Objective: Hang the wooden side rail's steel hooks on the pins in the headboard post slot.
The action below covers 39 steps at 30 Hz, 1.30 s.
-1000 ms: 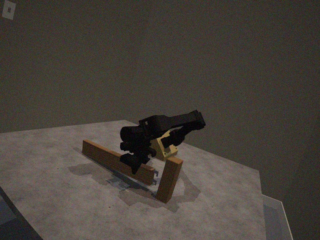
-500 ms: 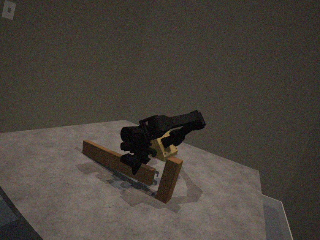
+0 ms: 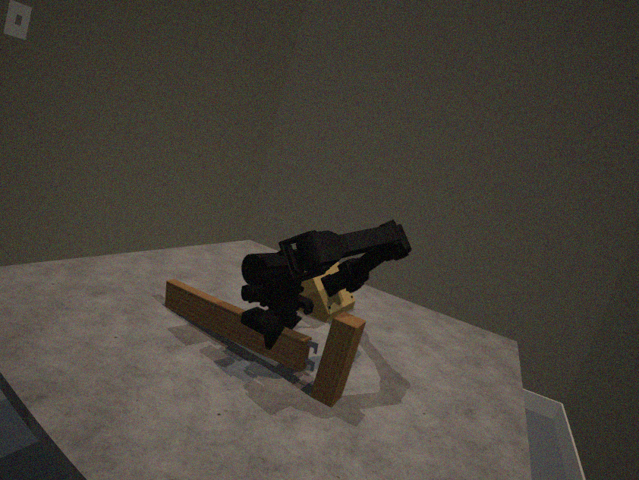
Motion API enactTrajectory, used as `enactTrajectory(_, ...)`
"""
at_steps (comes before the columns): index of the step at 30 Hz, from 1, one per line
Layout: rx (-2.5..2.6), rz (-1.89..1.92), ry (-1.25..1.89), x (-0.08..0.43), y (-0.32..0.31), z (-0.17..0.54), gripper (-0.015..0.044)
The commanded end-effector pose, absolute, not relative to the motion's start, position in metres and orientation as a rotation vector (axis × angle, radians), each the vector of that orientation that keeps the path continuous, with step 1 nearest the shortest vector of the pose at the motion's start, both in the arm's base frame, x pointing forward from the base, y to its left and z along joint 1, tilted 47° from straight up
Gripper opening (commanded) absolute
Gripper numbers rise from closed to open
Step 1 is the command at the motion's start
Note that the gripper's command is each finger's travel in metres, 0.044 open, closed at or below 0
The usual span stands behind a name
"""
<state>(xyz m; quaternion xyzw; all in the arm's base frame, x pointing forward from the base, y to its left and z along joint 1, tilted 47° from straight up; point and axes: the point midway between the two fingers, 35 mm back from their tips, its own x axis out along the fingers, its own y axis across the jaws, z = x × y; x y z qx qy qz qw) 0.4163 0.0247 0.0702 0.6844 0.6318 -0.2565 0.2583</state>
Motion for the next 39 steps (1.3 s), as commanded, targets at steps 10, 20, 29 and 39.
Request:
enactTrajectory(10,1.863,-0.695,1.699,0.418,0.0241,0.0747,0.0)
enactTrajectory(20,1.863,-0.695,1.699,0.4175,0.0246,0.0757,0.0)
enactTrajectory(29,1.863,-0.695,1.7,0.4169,0.025,0.0766,0.0)
enactTrajectory(39,1.863,-0.695,1.699,0.4179,0.0257,0.0773,0.0)
